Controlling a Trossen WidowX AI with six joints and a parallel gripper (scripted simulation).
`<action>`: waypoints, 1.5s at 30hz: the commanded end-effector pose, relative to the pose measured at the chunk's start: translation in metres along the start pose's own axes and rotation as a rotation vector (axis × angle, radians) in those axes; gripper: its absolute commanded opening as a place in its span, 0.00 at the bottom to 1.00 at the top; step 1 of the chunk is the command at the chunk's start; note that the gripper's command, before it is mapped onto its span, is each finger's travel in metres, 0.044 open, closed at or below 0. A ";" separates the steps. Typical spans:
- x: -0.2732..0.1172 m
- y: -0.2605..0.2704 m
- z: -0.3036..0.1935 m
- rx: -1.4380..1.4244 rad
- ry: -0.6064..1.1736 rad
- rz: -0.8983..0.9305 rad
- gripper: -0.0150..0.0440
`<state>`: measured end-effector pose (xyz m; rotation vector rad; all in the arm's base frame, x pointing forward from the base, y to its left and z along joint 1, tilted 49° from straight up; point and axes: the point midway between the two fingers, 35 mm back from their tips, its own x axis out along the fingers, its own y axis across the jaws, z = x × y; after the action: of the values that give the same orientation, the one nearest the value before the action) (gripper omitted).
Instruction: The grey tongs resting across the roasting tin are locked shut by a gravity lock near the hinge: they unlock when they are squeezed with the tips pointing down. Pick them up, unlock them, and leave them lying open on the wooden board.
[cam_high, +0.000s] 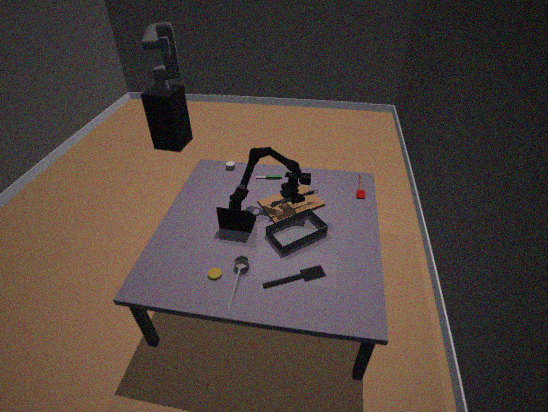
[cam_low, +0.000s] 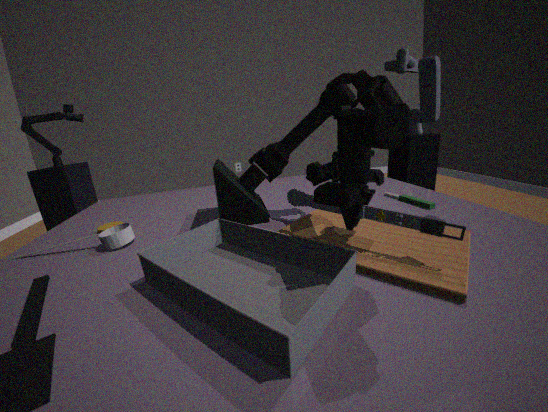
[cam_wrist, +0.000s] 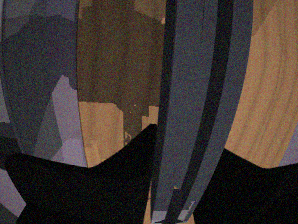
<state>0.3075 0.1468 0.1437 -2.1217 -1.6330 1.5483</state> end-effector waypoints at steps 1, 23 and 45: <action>0.000 0.000 0.000 0.000 0.000 0.000 0.53; -0.044 -0.041 -0.016 -0.022 0.054 0.042 1.00; -0.151 -0.153 0.007 0.015 0.255 0.197 1.00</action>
<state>0.2087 0.1067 0.3148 -2.3600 -1.4140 1.3268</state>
